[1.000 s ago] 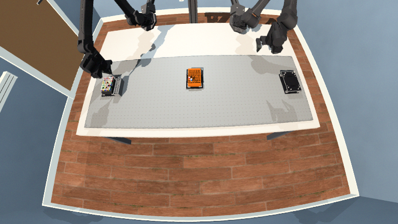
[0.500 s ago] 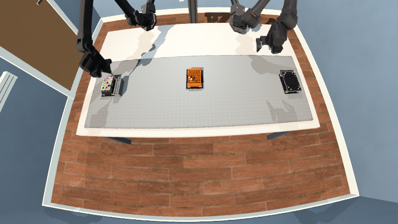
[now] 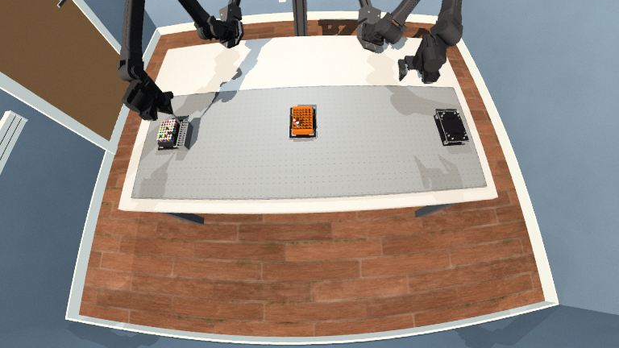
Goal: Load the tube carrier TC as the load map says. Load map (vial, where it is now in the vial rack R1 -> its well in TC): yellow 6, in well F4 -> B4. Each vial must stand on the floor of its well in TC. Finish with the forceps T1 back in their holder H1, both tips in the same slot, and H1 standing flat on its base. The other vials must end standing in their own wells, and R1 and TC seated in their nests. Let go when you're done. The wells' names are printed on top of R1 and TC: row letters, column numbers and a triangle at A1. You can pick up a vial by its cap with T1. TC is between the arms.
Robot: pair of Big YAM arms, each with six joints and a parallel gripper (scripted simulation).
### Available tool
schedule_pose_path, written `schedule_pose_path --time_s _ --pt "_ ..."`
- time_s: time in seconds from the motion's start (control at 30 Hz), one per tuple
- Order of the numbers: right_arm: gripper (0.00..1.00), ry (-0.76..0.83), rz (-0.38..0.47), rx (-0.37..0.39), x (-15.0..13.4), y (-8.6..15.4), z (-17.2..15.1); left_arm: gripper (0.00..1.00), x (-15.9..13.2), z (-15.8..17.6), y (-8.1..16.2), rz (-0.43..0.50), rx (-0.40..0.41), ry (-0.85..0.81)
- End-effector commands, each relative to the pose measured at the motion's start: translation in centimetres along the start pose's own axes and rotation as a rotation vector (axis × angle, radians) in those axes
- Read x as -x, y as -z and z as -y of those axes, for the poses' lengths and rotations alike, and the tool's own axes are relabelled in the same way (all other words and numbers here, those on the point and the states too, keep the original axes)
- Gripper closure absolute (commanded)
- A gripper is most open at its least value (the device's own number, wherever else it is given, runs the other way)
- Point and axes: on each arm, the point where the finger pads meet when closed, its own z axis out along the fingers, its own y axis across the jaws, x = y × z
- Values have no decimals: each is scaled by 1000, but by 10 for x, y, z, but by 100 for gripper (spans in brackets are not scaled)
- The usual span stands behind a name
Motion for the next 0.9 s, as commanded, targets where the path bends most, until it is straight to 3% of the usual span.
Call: schedule_pose_path --time_s 0.0,0.87 --pt "93 -8 58 -9 25 19 6 0 10 -1 9 24 -3 21" --pt "93 -6 66 -11 26 16 6 0 10 -1 9 24 -3 21"
